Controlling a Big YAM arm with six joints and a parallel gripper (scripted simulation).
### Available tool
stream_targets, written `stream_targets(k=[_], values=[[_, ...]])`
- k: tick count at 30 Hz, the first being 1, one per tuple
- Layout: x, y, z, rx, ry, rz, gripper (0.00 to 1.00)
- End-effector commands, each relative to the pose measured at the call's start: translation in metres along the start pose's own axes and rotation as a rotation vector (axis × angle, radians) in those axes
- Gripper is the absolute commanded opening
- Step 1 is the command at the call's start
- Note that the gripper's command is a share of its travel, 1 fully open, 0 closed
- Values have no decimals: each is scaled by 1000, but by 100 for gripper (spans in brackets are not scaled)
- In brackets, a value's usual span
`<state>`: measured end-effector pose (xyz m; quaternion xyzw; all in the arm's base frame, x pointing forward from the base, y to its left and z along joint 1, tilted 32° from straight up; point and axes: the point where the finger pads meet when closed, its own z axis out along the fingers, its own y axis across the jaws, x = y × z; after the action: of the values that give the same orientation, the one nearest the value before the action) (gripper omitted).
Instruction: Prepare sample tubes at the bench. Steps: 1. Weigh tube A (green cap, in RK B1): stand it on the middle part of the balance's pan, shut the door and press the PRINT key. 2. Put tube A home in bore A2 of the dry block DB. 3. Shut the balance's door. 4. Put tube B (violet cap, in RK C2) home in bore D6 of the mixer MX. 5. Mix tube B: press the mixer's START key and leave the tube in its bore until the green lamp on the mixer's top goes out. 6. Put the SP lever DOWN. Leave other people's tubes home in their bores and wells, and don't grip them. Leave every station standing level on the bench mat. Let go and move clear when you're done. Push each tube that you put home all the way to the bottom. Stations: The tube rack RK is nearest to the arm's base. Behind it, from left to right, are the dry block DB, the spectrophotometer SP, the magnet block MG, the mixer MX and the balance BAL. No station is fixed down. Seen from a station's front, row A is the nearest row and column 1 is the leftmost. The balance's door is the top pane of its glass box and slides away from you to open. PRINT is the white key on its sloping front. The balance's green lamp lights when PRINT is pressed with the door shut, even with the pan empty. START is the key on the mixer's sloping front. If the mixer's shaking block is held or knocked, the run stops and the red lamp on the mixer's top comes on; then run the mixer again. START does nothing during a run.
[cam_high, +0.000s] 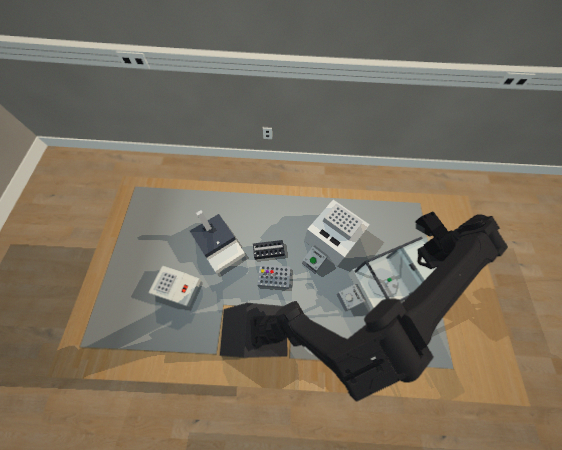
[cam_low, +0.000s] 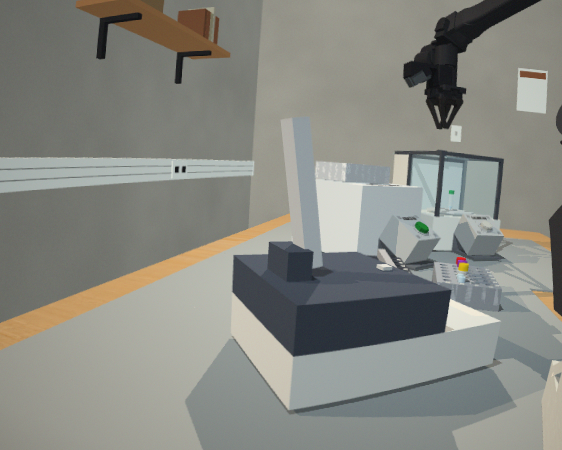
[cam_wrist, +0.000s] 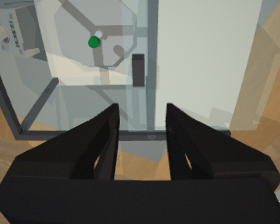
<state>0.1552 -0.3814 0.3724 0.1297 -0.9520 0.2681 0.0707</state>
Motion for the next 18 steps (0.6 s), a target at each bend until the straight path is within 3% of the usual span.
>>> stream_targets(k=[1,14,15,18], values=[[3,-9,-13,27,-7,2,30],[3,-9,-13,27,-7,2,30],[6,0,1,-8,2,-9,30],[3,-2,14,-9,3,-9,30]])
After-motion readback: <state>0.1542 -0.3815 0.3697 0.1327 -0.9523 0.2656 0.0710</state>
